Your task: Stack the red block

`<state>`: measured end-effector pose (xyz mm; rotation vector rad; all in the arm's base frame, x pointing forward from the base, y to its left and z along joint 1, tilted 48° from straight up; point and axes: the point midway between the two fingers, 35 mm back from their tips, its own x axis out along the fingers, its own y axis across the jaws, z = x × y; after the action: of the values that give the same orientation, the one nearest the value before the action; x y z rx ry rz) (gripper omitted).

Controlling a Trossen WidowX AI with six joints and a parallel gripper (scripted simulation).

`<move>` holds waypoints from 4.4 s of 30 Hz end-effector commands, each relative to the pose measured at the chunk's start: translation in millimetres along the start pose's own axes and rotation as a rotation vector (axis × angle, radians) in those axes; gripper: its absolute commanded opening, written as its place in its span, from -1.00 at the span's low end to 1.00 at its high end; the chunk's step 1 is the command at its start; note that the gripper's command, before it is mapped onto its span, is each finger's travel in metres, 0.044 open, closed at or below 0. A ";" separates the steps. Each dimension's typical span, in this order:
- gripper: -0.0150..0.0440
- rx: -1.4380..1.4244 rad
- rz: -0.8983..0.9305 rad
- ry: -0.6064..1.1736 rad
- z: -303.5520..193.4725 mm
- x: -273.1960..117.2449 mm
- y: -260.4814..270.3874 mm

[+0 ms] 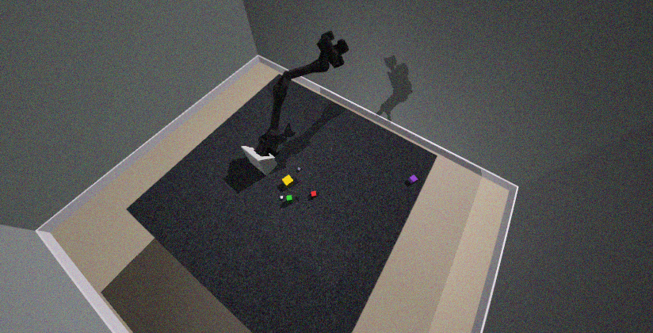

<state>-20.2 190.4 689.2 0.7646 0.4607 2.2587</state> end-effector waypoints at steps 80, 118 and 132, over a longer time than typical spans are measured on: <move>1.00 1.478 -1.336 -0.602 -309.3 -580.2 -468.0; 0.64 1.478 -1.334 -0.602 -320.8 -572.6 -491.5; -0.27 1.478 -1.334 -0.602 -320.8 -572.6 -491.5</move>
<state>356.4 89.0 -32.1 1.1528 1.6737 0.1562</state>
